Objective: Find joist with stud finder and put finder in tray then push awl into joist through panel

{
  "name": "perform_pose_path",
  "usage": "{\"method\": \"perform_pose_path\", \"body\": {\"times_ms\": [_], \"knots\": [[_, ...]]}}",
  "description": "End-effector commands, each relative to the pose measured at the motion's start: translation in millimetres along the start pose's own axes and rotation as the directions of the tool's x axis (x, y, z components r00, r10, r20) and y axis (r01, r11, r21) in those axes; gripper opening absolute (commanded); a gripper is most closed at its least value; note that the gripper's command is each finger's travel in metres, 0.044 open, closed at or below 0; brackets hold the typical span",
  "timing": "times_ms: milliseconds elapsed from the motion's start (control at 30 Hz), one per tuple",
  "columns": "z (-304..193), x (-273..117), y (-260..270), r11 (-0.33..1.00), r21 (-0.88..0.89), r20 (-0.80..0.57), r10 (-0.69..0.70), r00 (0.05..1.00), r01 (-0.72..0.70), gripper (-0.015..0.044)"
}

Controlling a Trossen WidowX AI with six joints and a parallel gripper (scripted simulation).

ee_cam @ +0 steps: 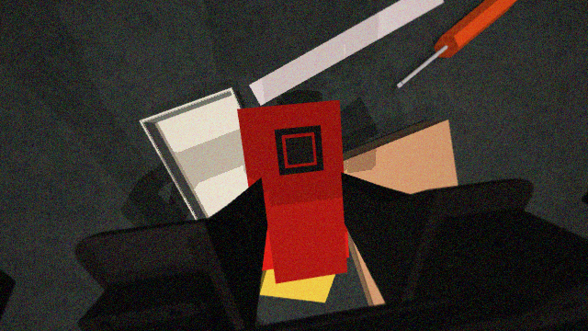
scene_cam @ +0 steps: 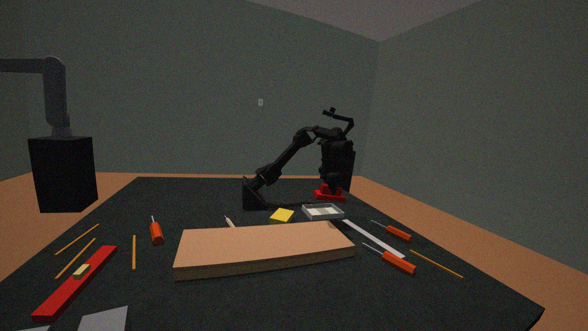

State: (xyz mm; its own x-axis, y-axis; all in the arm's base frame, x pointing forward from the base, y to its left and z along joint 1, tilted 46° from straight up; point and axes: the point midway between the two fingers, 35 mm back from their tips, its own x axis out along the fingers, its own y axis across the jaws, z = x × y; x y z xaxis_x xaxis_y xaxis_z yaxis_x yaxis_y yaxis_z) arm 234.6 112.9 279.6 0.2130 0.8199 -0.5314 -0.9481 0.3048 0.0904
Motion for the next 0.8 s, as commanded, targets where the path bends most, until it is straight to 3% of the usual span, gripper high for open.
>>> {"method": "perform_pose_path", "body": {"times_ms": [0,400,767], "knots": [[3,1,21,0.998,-0.056,0.016,0.022,1.0,-0.021,0.0],[7,3,87,0.968,-0.235,0.055,0.1,0.994,-0.084,0.0],[4,10,89,0.965,-0.247,0.049,0.106,0.993,-0.091,0.0]]}}
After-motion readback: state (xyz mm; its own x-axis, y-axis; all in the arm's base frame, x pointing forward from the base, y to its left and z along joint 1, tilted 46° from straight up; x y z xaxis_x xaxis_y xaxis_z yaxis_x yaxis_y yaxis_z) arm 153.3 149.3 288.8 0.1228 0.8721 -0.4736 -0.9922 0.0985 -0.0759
